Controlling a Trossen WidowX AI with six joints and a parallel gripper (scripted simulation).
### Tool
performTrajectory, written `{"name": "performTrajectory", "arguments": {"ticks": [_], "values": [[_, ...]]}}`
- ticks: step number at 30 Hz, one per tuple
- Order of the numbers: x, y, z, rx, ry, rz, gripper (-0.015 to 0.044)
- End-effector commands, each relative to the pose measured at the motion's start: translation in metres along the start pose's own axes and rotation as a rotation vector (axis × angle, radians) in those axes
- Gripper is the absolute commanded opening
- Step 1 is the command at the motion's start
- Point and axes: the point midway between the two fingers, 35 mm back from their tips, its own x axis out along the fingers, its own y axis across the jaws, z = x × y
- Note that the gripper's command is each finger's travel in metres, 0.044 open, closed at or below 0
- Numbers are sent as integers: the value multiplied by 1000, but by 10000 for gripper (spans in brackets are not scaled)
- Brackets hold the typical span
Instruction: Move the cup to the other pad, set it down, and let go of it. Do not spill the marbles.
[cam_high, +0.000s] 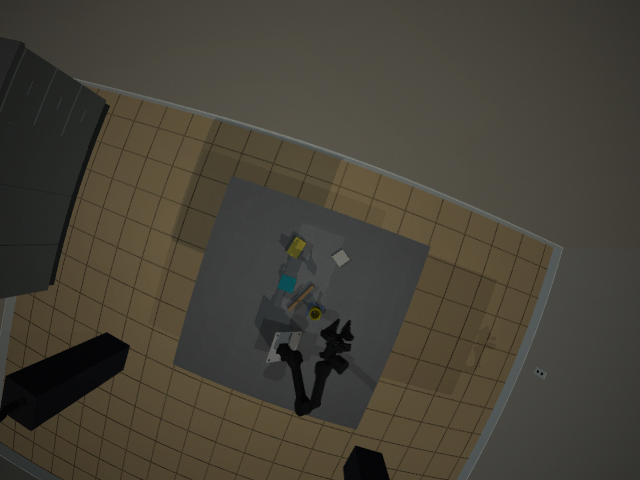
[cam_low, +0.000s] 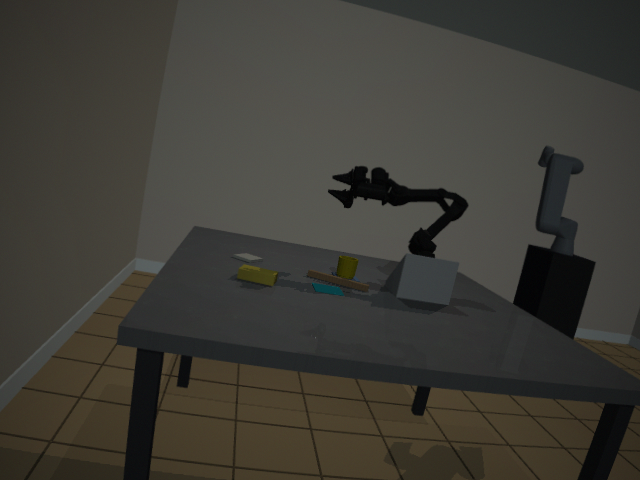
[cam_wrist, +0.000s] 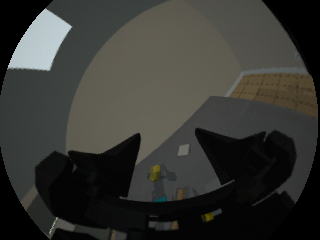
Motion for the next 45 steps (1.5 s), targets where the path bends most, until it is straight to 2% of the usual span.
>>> {"name": "performTrajectory", "arguments": {"ticks": [1, 3, 5, 9, 13, 15, 17, 45], "values": [[2, 0, -5, -8, 21, -4, 374], [11, 0, -42, -83, 194, -32, 321], [12, 1, -96, -226, 457, -51, 269], [-12, -2, -173, -542, 899, -17, 167], [-61, -14, -220, -982, 1357, 122, 167], [-85, -23, -225, -1227, 1564, 233, 167], [-97, -28, -224, -1388, 1686, 317, 167], [-92, -41, -237, -1407, 1699, 330, 167]]}}
